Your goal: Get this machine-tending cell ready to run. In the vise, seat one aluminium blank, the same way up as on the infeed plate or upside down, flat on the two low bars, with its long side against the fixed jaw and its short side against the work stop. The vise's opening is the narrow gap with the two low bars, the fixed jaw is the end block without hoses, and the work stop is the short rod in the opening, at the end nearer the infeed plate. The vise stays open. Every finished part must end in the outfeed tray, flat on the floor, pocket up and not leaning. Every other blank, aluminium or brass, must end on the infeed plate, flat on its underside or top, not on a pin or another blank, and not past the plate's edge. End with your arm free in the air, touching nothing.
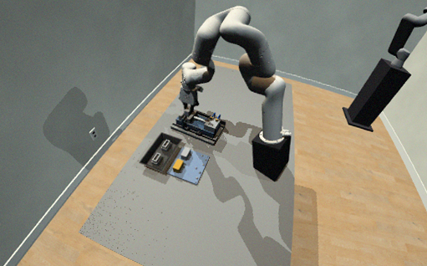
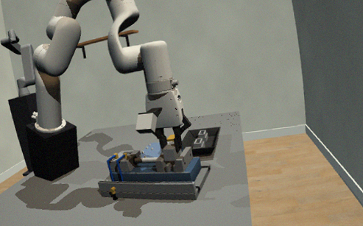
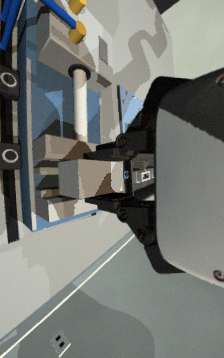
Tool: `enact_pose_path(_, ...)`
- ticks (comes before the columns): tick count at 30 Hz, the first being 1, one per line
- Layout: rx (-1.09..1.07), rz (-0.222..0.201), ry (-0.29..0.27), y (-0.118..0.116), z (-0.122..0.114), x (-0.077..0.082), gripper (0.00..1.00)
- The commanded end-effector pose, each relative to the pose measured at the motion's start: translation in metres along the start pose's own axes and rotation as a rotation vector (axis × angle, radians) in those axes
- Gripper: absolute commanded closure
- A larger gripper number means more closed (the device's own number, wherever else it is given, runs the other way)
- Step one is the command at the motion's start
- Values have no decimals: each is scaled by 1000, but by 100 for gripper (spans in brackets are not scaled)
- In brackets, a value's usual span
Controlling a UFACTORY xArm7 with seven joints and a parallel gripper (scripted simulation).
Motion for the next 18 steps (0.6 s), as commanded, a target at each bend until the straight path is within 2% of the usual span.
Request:
enact_pose_path(1,0,3,0,-1,0,0,100)
enact_pose_path(18,0,3,0,-1,0,-4,100)
Point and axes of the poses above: the point where the finger pads meet when closed, its own x axis back along the fingers, its own y axis across the jaws, z = x × y, the point moved 7 cm from there along x, back along the fingers, and after that the axes turned 7 degrees about x, right-handed, at the moved point
